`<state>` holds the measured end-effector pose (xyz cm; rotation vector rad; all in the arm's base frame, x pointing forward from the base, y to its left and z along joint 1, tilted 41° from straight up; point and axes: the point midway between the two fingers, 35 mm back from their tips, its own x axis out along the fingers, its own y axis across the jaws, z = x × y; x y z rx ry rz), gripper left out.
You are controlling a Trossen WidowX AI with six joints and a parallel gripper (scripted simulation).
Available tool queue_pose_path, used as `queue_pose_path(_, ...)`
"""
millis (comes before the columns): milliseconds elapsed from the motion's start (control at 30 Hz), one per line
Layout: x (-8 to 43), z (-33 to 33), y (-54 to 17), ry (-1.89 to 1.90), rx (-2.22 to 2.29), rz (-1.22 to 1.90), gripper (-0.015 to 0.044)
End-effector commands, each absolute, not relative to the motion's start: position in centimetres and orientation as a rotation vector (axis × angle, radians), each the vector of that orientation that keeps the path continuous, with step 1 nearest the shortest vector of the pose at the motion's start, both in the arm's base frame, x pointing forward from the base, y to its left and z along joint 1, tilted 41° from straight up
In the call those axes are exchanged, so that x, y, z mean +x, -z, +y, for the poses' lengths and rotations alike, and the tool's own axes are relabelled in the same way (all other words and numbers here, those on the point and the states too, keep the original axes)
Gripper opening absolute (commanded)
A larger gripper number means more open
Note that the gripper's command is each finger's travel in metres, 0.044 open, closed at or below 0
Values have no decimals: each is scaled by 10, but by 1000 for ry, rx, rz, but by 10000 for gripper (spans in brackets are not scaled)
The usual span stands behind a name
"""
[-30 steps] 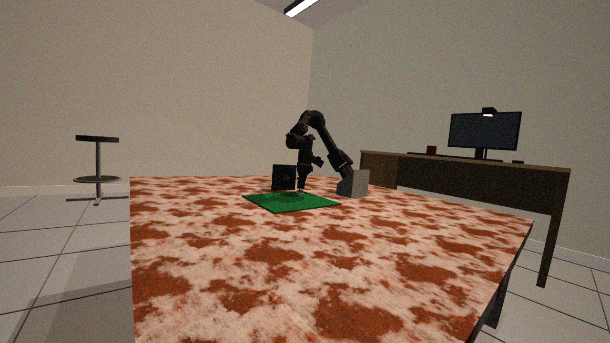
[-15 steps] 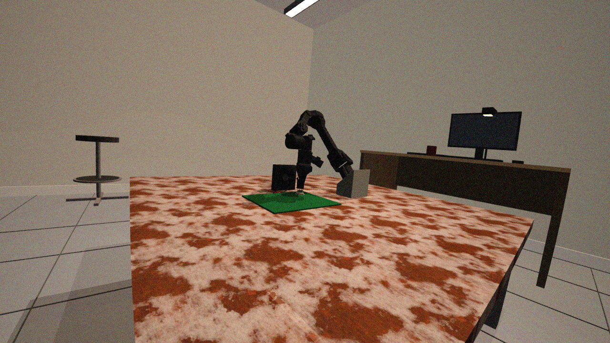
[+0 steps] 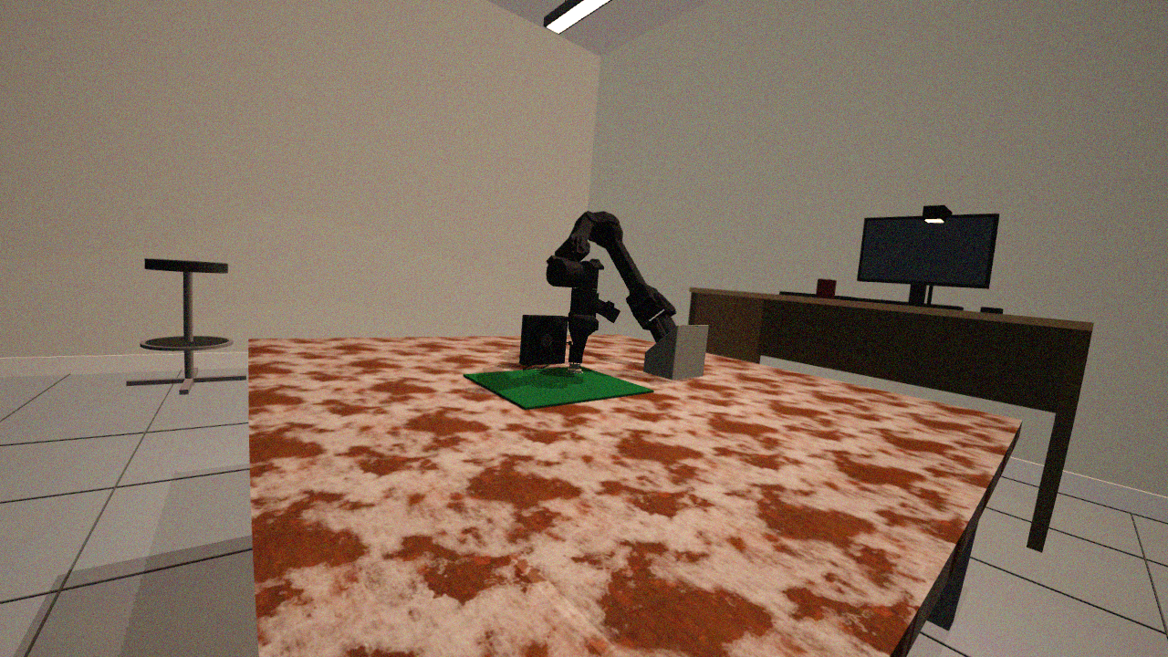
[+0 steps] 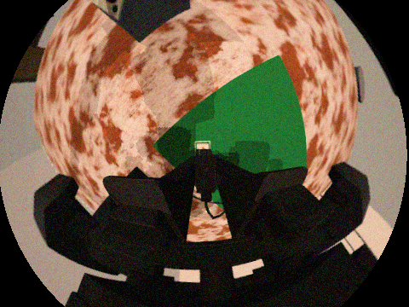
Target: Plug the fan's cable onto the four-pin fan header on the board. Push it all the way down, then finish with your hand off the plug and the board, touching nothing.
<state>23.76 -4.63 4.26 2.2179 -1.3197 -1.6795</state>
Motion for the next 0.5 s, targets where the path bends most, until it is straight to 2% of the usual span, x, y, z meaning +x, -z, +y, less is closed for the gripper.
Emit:
queue_pose_path(0, 237, -47, -42, 1673, 2214, -1315, 0)
queue_pose_path(467, 237, -50, -40, 1673, 2214, -1314, 0)
